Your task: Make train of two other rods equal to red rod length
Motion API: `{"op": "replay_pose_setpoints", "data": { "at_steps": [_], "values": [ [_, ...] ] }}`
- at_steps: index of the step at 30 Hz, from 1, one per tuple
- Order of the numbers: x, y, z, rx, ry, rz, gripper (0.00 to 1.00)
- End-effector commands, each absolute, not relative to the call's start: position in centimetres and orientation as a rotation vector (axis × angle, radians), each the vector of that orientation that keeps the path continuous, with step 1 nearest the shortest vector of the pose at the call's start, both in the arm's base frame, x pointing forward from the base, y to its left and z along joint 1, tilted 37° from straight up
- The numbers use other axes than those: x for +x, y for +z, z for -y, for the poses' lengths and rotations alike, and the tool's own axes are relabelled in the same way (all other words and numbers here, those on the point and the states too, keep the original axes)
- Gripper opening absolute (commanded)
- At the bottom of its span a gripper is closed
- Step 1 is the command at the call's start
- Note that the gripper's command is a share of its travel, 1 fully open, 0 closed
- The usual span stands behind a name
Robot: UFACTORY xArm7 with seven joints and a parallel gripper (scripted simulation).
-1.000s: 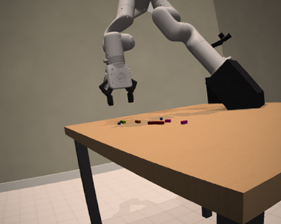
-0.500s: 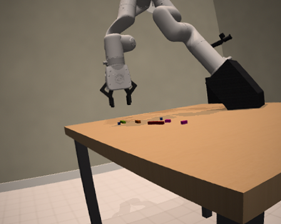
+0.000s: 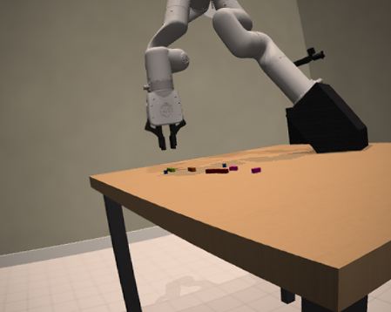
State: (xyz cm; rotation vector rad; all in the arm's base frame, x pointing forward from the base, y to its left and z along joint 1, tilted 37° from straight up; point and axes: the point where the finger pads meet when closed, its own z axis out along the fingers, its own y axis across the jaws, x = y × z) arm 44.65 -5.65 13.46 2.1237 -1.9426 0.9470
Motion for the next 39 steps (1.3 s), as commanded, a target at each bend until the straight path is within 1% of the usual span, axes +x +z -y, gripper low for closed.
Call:
{"op": "replay_pose_setpoints", "data": {
  "at_steps": [1,39],
  "values": [
    [44.7,13.5,5.6,2.126,0.95,1.941,0.24],
    [45.2,12.5,6.2,2.127,0.948,1.941,0.24]
  ]
}}
